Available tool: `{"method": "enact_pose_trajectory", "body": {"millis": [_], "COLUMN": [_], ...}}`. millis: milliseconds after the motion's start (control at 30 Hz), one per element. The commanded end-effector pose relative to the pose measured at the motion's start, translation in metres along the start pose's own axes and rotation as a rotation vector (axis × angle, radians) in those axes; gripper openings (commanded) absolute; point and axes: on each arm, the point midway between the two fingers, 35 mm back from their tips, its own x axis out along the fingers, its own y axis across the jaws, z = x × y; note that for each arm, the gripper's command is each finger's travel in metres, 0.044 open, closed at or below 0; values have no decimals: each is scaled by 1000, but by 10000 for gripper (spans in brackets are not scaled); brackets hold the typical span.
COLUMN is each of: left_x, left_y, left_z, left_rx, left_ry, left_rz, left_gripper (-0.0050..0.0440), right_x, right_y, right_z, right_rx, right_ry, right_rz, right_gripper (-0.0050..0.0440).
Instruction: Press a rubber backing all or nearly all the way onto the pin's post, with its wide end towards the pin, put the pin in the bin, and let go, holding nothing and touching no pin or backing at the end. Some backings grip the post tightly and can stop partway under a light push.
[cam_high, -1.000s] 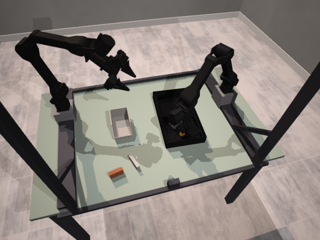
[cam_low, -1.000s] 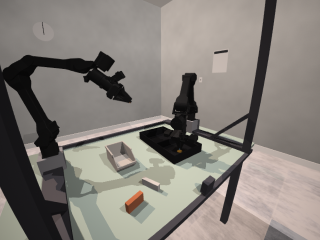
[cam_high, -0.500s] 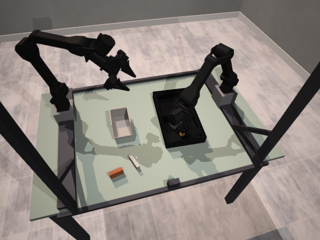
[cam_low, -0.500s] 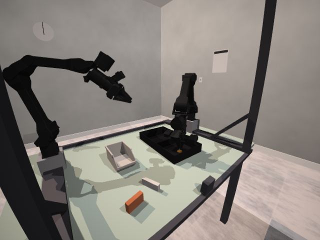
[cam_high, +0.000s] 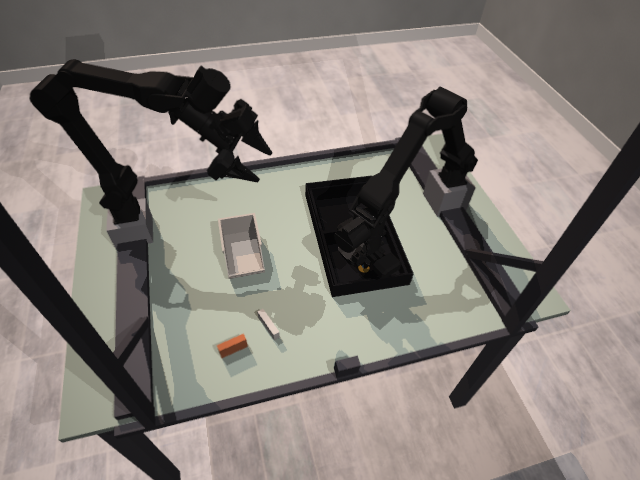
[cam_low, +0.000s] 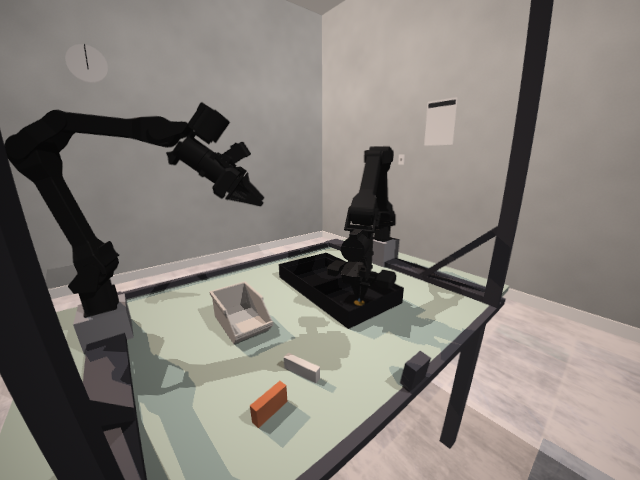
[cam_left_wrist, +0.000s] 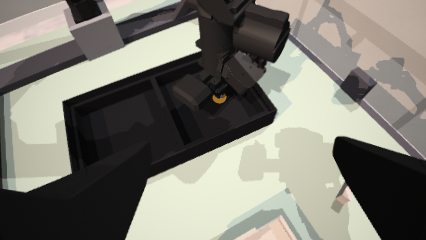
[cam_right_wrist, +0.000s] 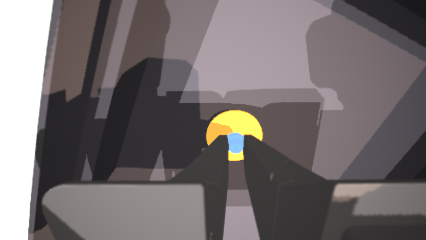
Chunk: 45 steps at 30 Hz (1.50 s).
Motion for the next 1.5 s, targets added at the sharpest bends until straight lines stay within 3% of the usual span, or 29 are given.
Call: {"method": "enact_pose_trajectory", "body": {"millis": [0, 1467], "left_x": [-7, -7], "left_y": [0, 0], "left_z": [7, 7], "left_rx": [3, 3], "left_ry": [-26, -26], "left_rz": [0, 0], "left_gripper": [440, 440], "right_x": [2, 18], "right_y": [1, 2], "right_z": [-1, 4], "right_rx": [0, 0], "right_ry": [1, 34], "right_rz": [-1, -3], "right_gripper": [-50, -50]}}
